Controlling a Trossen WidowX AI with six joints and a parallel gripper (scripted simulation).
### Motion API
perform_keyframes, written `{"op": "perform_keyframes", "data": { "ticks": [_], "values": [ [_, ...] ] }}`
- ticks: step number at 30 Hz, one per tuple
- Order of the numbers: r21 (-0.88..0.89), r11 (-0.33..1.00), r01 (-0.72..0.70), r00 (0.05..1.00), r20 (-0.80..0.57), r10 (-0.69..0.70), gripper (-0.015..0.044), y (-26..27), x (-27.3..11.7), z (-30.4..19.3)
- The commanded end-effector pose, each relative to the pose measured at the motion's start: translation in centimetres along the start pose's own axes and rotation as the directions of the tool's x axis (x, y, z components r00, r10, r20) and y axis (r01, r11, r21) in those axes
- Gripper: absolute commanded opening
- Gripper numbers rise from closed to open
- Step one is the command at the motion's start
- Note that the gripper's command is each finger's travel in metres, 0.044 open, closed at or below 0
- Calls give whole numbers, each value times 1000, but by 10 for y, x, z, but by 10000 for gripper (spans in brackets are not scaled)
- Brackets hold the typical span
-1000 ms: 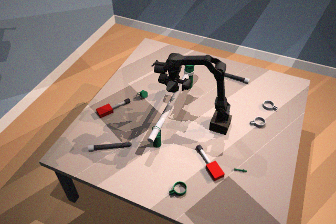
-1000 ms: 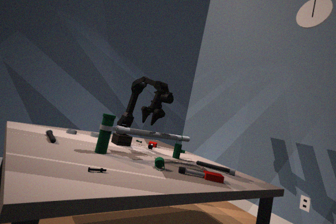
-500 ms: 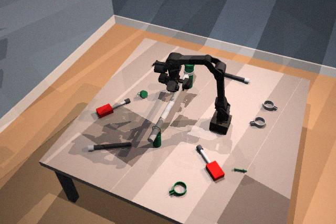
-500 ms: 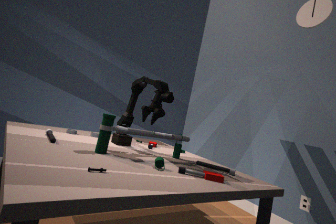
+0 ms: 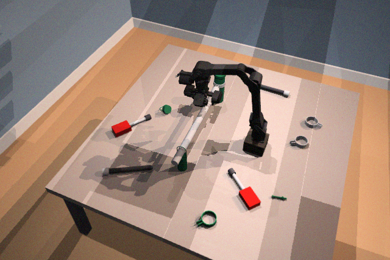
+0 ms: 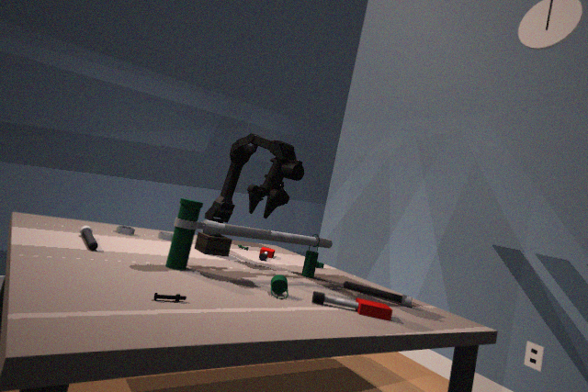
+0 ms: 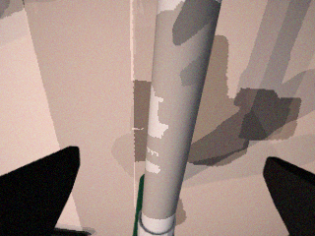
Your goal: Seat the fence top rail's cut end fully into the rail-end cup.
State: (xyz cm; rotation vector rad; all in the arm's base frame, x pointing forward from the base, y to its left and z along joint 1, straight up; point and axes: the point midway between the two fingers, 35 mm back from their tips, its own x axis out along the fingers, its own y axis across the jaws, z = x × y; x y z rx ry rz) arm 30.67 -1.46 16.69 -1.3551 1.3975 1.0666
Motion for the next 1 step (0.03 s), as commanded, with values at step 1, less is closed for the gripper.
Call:
{"op": "perform_keyframes", "data": {
  "ticks": [1],
  "values": [
    [4, 1000, -2, 1000, 2, 2, 440, 0, 0, 0]
  ]
}}
